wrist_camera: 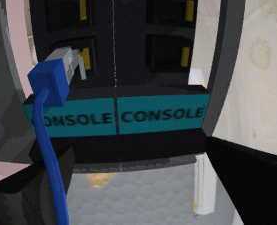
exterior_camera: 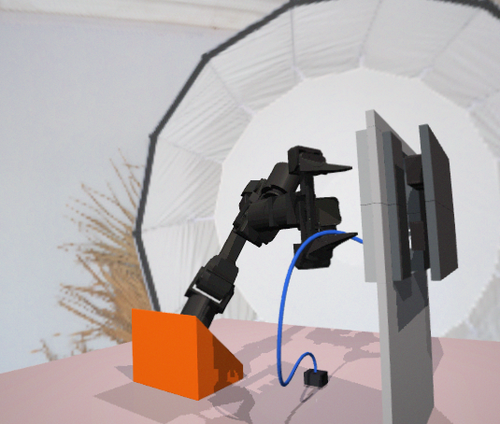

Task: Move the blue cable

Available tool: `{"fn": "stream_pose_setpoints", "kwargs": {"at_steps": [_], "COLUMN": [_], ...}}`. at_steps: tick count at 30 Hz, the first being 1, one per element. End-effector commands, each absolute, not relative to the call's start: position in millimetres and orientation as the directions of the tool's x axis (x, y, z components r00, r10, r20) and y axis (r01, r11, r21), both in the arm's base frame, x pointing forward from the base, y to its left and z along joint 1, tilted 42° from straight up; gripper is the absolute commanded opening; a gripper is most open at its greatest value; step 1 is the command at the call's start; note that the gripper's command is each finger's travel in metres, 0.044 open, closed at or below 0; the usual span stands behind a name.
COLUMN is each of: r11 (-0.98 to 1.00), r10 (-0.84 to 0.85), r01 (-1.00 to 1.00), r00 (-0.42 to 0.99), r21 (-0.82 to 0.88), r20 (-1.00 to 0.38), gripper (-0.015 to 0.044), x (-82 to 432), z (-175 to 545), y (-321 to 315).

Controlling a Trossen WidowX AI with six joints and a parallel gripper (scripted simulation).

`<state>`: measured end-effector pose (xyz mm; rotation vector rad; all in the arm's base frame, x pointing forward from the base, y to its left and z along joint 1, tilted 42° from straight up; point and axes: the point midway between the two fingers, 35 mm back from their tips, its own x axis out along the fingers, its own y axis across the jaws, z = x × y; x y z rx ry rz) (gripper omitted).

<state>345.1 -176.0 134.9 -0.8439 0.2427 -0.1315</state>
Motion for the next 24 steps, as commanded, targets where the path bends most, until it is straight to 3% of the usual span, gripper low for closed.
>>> {"fn": "stream_pose_setpoints", "kwargs": {"at_steps": [1,24], "r11": [0.659,0.658], "r10": [-0.209,-0.209], "r01": [0.015,0.014], "r00": [0.964,0.964], "r21": [-0.752,-0.752], "r20": [-0.164,-0.166], "gripper": [0.044,0.044], "x": [342,324], "z": [135,152], "y": [-176,-188]}}
